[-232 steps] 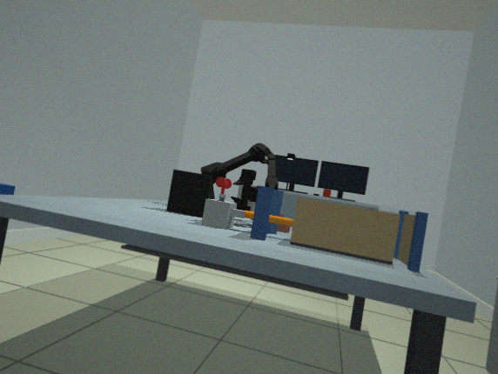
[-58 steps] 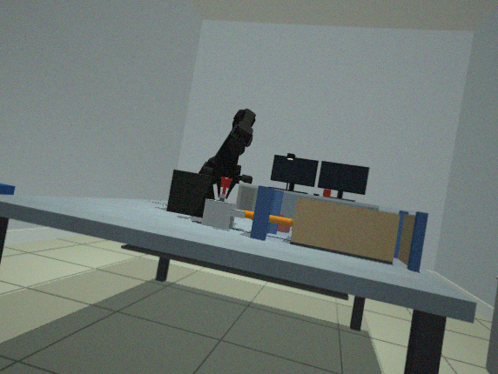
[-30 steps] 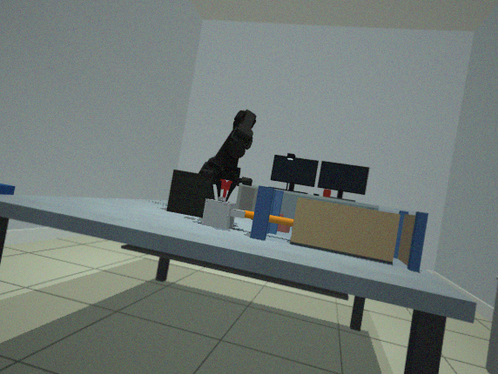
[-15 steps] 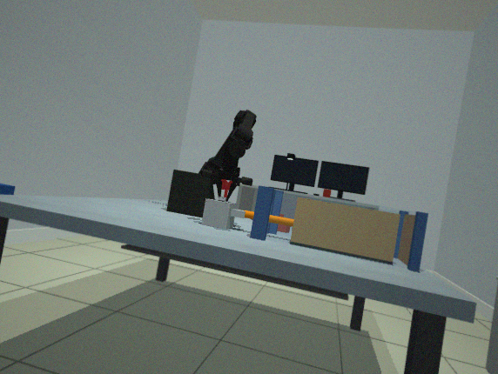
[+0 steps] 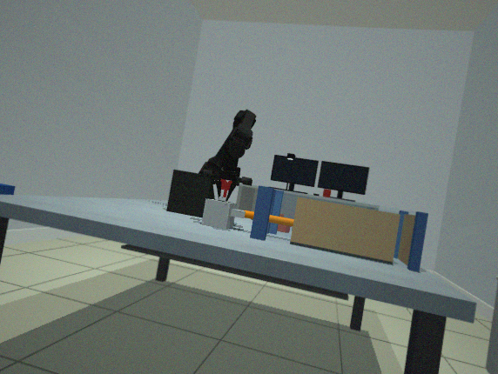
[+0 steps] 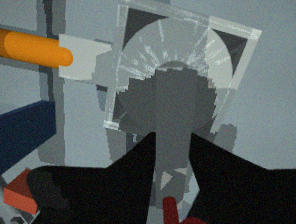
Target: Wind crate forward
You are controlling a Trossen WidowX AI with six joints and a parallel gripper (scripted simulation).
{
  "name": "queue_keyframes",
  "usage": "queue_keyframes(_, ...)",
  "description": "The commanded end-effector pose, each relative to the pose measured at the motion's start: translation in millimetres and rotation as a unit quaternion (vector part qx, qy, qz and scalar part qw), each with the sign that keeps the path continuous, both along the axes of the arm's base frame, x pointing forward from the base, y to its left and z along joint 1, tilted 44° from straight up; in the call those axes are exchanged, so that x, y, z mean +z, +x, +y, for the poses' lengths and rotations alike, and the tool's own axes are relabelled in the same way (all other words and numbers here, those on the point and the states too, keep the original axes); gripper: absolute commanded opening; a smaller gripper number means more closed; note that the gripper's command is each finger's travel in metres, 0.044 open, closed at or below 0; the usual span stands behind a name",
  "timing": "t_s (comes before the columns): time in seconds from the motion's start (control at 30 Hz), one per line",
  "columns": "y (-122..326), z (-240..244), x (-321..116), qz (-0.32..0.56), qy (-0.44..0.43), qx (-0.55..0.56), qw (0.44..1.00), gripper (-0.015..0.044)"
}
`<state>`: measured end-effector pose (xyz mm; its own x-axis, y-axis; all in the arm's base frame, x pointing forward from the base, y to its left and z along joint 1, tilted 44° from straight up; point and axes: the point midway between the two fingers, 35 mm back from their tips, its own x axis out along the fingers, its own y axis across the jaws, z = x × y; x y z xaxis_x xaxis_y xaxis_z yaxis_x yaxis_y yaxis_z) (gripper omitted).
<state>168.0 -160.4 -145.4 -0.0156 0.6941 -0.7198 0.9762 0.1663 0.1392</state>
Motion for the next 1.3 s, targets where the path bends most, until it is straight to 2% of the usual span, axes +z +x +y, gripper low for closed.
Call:
queue_keyframes(0.0, -1.9, 2.2, -3.4, -0.009, -0.002, 0.019, 1.0, 0.0)
queue_keyframes(1.27, 0.9, 3.3, -3.2, 0.018, -0.001, -0.011, 1.0, 0.0)
